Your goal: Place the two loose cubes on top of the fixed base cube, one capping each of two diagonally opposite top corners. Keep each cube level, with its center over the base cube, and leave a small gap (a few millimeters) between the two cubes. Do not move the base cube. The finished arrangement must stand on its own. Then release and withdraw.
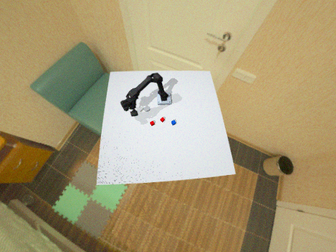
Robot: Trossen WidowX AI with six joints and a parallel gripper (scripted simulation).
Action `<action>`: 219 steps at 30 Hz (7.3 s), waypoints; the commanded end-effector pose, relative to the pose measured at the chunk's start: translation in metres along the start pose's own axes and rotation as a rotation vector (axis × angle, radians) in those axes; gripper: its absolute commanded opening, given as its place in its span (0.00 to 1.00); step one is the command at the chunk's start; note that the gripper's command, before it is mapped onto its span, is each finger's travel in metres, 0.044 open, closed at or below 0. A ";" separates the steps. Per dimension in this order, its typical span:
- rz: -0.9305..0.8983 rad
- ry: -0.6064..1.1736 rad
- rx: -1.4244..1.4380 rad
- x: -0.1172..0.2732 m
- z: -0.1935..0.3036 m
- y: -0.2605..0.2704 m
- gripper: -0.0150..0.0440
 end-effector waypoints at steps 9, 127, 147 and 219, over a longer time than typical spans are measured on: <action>-0.043 0.114 0.176 0.027 0.093 0.069 0.70; -0.019 0.264 0.495 0.076 0.252 0.094 0.43; -0.046 0.266 0.662 0.068 0.295 0.130 0.43; -0.076 0.267 0.856 0.030 0.365 0.160 0.43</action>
Point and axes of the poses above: the point midway between the two fingers, 35 mm back from their tips, its own x axis back along the fingers, its own y axis across the jaws, z = x × y, the point moved 8 cm from there along x, back along the fingers, and after that the axes turned 10 degrees about -x, right-handed, at the moved point
